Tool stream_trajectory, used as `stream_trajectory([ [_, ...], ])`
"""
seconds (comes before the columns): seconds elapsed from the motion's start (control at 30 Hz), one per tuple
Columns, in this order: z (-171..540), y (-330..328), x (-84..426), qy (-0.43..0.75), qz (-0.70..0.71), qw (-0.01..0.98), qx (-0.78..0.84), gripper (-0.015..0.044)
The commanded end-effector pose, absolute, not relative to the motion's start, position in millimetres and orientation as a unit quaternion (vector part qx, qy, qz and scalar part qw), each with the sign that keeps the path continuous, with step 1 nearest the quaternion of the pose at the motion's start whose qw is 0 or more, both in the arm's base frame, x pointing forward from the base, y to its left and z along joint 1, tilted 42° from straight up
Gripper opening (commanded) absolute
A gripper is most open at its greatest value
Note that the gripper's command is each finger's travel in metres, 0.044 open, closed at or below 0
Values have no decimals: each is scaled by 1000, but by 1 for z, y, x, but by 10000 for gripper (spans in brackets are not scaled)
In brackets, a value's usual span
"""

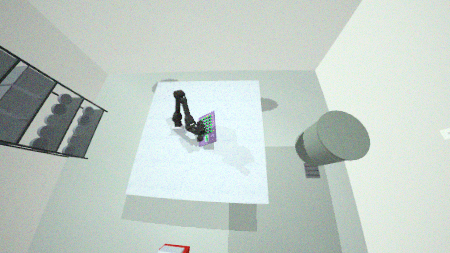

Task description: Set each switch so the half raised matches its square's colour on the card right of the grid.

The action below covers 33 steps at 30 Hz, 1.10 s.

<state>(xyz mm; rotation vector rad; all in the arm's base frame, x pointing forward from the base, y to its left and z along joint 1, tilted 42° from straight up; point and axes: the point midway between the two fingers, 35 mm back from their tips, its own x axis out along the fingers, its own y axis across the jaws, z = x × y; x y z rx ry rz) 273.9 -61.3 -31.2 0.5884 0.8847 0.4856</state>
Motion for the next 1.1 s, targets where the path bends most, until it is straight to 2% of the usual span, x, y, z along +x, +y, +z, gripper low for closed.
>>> stream_trajectory([
  [0.0, -20, -80, 265, 421, 225, 836, 271, 0],
  [0.13, 4, -101, 245, 426, 228, 832, 272, 0],
  [0.33, 6, -101, 243, 426, 229, 832, 272, 0],
  [0.87, 66, -4, 196, 431, 225, 828, 278, 0],
  [1.07, 68, 4, 192, 427, 230, 830, 276, 0],
])
